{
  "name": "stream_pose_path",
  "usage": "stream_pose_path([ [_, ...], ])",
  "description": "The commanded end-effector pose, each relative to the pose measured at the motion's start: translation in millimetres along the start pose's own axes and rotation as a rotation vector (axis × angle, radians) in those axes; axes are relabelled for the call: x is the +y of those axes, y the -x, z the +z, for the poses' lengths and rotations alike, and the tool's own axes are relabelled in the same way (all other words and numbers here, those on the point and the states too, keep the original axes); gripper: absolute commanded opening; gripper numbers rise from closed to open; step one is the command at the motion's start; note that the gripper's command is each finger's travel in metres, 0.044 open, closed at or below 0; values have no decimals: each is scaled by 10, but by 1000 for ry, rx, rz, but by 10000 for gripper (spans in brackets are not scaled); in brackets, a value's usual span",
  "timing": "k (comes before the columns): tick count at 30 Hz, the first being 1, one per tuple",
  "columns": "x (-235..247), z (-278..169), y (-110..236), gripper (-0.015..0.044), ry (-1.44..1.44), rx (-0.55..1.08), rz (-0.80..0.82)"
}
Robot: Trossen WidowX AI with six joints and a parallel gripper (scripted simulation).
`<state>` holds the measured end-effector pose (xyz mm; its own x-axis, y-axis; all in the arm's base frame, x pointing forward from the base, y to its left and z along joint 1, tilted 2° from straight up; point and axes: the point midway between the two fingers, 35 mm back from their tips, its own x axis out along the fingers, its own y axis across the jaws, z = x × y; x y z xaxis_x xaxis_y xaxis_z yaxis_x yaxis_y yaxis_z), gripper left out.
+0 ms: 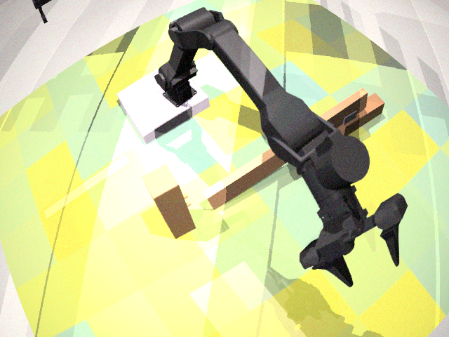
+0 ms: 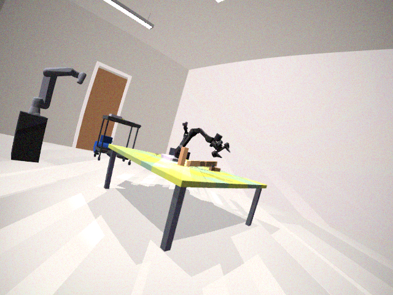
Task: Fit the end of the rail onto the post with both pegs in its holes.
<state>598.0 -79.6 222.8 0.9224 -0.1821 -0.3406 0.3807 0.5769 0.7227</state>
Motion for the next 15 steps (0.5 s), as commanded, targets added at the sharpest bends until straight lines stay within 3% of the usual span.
stream_pose_path([
  [1, -520, -461, 396, 440, 598, 272, -157],
  [15, -987, -814, 996, 440, 1202, 625, -153],
])
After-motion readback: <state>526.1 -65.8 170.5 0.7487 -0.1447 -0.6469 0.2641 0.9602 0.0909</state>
